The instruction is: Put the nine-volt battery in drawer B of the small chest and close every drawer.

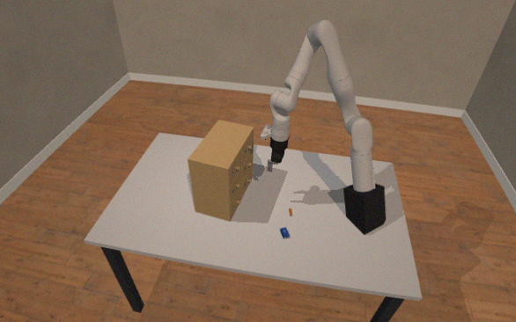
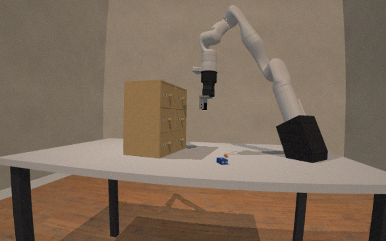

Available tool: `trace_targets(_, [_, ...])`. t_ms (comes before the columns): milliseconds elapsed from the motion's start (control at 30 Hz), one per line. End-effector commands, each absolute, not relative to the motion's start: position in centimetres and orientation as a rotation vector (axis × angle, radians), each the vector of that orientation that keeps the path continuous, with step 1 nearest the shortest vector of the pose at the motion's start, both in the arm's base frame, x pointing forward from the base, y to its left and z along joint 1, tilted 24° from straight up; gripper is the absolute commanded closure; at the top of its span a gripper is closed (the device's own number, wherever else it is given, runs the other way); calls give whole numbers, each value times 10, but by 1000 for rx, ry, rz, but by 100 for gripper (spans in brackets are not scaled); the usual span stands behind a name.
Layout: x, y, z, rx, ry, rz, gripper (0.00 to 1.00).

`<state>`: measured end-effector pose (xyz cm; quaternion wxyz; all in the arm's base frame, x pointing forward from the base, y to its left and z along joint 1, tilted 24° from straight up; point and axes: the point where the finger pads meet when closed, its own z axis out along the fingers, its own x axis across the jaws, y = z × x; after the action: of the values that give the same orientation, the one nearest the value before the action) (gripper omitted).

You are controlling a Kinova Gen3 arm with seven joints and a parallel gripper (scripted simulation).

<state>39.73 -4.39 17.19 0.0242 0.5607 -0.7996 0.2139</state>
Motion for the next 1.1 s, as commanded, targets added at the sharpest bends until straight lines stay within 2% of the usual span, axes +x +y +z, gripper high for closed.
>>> trace_targets(0, [398, -44, 173, 1733, -2477, 660, 0])
trace_targets(1067, [397, -43, 174, 1732, -2476, 649, 0])
